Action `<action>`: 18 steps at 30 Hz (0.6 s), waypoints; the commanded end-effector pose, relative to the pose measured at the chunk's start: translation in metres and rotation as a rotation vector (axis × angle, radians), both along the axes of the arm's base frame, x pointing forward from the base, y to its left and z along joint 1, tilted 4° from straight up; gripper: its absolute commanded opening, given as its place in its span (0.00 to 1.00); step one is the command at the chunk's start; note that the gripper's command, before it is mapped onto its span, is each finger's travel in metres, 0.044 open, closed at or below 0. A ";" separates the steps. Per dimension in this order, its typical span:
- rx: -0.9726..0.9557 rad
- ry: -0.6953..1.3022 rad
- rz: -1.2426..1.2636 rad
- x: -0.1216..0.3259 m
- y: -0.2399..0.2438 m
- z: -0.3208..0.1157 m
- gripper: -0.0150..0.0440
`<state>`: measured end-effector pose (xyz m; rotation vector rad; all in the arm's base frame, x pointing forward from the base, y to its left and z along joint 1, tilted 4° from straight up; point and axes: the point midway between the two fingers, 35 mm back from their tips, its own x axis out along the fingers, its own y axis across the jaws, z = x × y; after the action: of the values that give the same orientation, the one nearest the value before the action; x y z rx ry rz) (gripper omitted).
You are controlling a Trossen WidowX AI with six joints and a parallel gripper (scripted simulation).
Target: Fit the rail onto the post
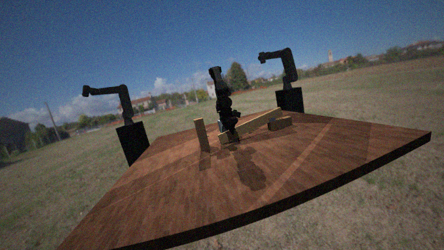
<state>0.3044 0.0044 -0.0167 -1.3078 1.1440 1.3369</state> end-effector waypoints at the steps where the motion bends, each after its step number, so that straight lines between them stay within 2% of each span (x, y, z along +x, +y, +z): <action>1: 0.004 0.021 0.005 -0.006 0.001 -0.010 1.00; 17: 0.004 0.022 0.005 -0.009 0.001 -0.030 1.00; 18: 0.004 0.022 0.005 -0.009 0.001 -0.030 0.96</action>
<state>0.3000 0.0045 -0.0418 -1.3053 1.1474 1.3416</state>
